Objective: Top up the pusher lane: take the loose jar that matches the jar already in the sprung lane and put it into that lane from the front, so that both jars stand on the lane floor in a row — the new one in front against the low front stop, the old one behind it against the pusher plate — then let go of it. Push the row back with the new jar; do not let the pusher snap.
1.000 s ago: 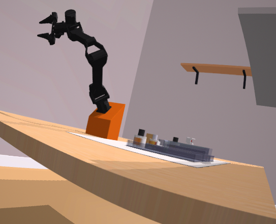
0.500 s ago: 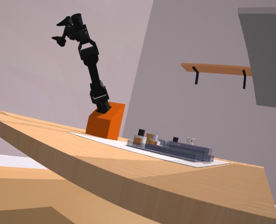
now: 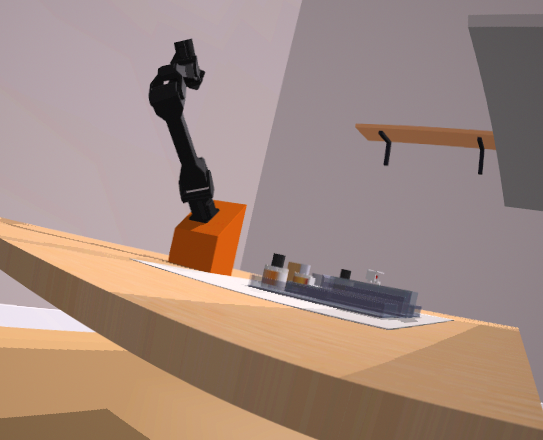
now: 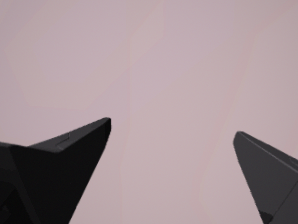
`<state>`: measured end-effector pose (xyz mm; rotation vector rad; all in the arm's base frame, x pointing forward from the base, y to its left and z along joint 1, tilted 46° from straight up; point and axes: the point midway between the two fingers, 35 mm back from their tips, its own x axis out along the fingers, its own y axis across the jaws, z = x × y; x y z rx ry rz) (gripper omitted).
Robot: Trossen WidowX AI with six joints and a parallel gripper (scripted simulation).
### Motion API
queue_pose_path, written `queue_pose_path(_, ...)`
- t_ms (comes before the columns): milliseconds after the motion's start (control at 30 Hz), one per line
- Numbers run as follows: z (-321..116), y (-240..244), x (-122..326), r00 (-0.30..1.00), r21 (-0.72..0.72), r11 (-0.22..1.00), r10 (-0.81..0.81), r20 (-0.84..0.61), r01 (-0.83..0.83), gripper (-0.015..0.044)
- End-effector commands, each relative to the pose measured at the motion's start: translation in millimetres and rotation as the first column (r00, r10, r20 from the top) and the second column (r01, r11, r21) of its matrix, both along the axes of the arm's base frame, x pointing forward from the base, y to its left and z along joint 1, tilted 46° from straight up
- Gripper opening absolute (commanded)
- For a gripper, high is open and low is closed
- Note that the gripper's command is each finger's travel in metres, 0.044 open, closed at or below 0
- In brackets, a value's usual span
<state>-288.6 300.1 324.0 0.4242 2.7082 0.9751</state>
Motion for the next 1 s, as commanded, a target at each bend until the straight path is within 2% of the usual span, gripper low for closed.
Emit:
queue_pose_path(0,-48.9,48.5,34.6,0.976,-0.029,0.984,-0.170,0.136,0.175,0.0440)
queue_pose_path(233,-128.7,102.6,111.7,0.846,-0.048,0.907,-0.369,0.384,0.418,0.0440)
queue_pose_path(433,-196.5,118.2,192.5,0.676,-0.062,0.816,-0.431,0.597,0.575,0.0440)
queue_pose_path(600,-248.9,108.0,261.7,0.525,-0.083,0.736,-0.395,0.754,0.672,0.0440)
queue_pose_path(767,-297.0,81.0,321.2,0.413,-0.121,0.686,-0.278,0.867,0.717,0.0440)
queue_pose_path(967,-325.7,54.5,357.1,0.347,-0.159,0.651,-0.170,0.922,0.742,0.0440)
